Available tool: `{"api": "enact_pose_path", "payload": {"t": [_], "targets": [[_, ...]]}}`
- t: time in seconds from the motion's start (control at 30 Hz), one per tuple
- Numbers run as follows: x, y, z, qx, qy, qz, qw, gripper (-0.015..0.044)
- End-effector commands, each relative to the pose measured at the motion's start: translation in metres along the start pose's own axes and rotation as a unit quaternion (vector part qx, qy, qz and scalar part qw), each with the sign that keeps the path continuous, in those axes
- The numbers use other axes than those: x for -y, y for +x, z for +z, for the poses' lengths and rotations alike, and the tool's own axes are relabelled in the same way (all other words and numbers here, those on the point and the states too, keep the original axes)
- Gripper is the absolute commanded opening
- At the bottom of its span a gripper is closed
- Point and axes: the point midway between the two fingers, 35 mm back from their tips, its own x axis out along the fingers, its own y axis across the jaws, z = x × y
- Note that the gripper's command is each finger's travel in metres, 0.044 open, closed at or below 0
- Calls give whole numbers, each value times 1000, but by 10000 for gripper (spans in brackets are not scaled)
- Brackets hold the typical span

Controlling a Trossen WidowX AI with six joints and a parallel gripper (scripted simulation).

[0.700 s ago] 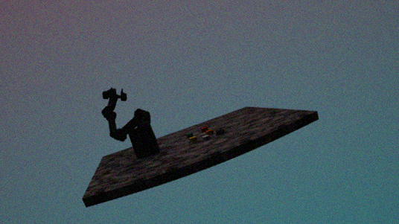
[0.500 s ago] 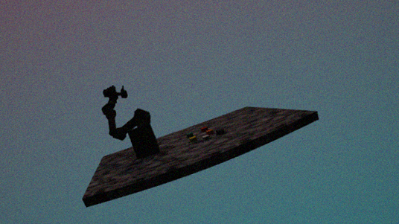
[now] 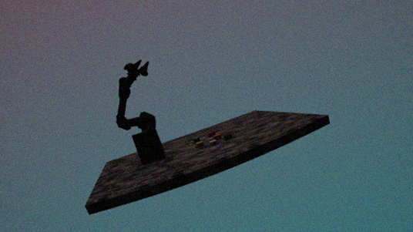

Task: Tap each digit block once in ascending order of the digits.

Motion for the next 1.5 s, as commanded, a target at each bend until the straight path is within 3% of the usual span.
{"api": "enact_pose_path", "payload": {"t": [0.0, 0.37, 0.73, 1.1, 1.47], "targets": [[56, 43, 23, -1, -58, -88, 994, 400], [215, 110, 71, -70, -194, -295, 933, 400], [391, 112, 100, -233, -284, -454, 812, 400], [554, 45, 103, -467, -294, -517, 654, 400], [670, -80, 77, -706, -202, -445, 513, 400]]}}
